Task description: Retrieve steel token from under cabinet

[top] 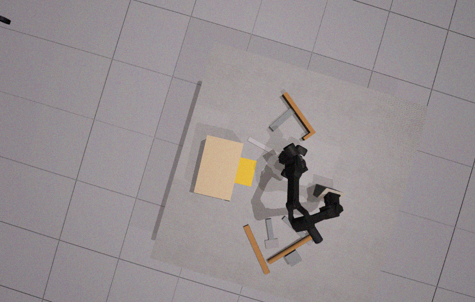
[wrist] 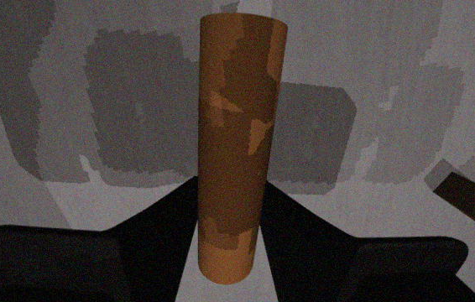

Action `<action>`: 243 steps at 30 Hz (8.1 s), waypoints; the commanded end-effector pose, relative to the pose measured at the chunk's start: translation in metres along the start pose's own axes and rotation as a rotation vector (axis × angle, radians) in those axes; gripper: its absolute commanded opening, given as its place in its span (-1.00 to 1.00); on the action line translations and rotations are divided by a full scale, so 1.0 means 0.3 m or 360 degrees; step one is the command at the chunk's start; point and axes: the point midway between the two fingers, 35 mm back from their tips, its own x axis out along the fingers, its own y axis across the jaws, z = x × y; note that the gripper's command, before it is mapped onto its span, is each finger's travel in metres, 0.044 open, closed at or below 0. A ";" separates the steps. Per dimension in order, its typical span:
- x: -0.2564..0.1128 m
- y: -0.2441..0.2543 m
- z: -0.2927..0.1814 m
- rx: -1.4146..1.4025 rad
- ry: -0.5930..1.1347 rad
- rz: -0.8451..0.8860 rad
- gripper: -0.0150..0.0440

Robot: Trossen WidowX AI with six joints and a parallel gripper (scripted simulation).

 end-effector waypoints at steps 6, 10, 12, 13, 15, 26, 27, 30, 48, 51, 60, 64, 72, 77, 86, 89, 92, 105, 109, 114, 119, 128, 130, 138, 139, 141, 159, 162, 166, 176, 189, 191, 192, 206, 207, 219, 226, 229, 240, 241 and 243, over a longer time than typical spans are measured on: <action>-0.005 -0.006 0.005 0.0127 -0.0009 -0.0003 -0.49; -0.005 -0.006 0.005 0.0177 -0.0009 -0.0003 -0.49; -0.005 -0.007 0.005 0.0202 -0.0009 -0.0003 -0.49; -0.005 -0.007 0.005 0.0214 -0.0009 -0.0003 -0.49; -0.005 -0.007 0.005 0.0240 -0.0009 -0.0003 -0.49; -0.005 -0.010 0.005 0.0378 -0.0009 -0.0002 -0.49; -0.005 -0.010 0.005 0.0390 -0.0009 -0.0002 -0.49; -0.005 -0.011 0.005 0.0428 -0.0009 -0.0002 -0.49; -0.005 0.055 0.011 0.0480 -0.0009 -0.0001 -0.49; -0.004 0.067 0.012 0.0485 -0.0008 -0.0001 -0.49; -0.004 0.096 0.015 0.0496 -0.0008 0.0000 -0.49; -0.004 0.099 0.015 0.0497 -0.0008 0.0000 -0.49; -0.004 0.118 0.015 0.0497 -0.0007 0.0001 -0.49; -0.004 0.123 0.015 0.0497 -0.0007 0.0001 -0.49; -0.003 0.150 0.016 0.0497 -0.0007 0.0002 -0.49; -0.003 0.149 0.016 0.0497 -0.0007 0.0002 -0.49; -0.003 0.154 0.016 0.0497 -0.0007 0.0002 -0.49; -0.003 0.187 0.017 0.0498 -0.0007 0.0002 -0.49; -0.003 0.195 0.017 0.0498 -0.0007 0.0002 -0.49; -0.003 0.210 0.018 0.0498 -0.0006 0.0003 -0.49; -0.003 0.212 0.017 0.0498 -0.0006 0.0003 -0.49; -0.003 0.238 0.018 0.0498 -0.0006 0.0003 -0.49; -0.003 0.246 0.018 0.0498 -0.0006 0.0003 -0.49; -0.003 0.275 0.015 0.0498 -0.0006 0.0003 -0.49; -0.003 0.278 0.014 0.0498 -0.0006 0.0004 -0.49; -0.003 0.284 0.012 0.0498 -0.0006 0.0004 -0.49; -0.003 0.342 -0.006 0.0499 -0.0005 0.0004 -0.49; -0.003 0.352 -0.009 0.0499 -0.0005 0.0004 -0.49; -0.003 0.365 -0.012 0.0499 -0.0005 0.0005 -0.49; -0.002 0.399 -0.022 0.0499 -0.0004 0.0005 -0.49; -0.002 0.442 -0.034 0.0499 -0.0004 0.0006 -0.49; -0.002 0.449 -0.036 0.0499 -0.0004 0.0006 -0.49; -0.002 0.452 -0.037 0.0499 -0.0004 0.0006 -0.49; -0.002 0.499 -0.049 0.0500 -0.0003 0.0006 -0.49; -0.002 0.502 -0.050 0.0500 -0.0003 0.0006 -0.49; -0.002 0.542 -0.061 0.0500 -0.0003 0.0007 -0.49; -0.003 0.567 -0.068 0.0500 -0.0003 0.0007 -0.49; -0.003 0.577 -0.071 0.0500 -0.0003 0.0007 -0.49; -0.003 0.616 -0.082 0.0500 -0.0003 0.0008 -0.49; -0.003 0.620 -0.083 0.0500 -0.0003 0.0008 -0.49; -0.003 0.627 -0.085 0.0500 -0.0003 0.0008 -0.49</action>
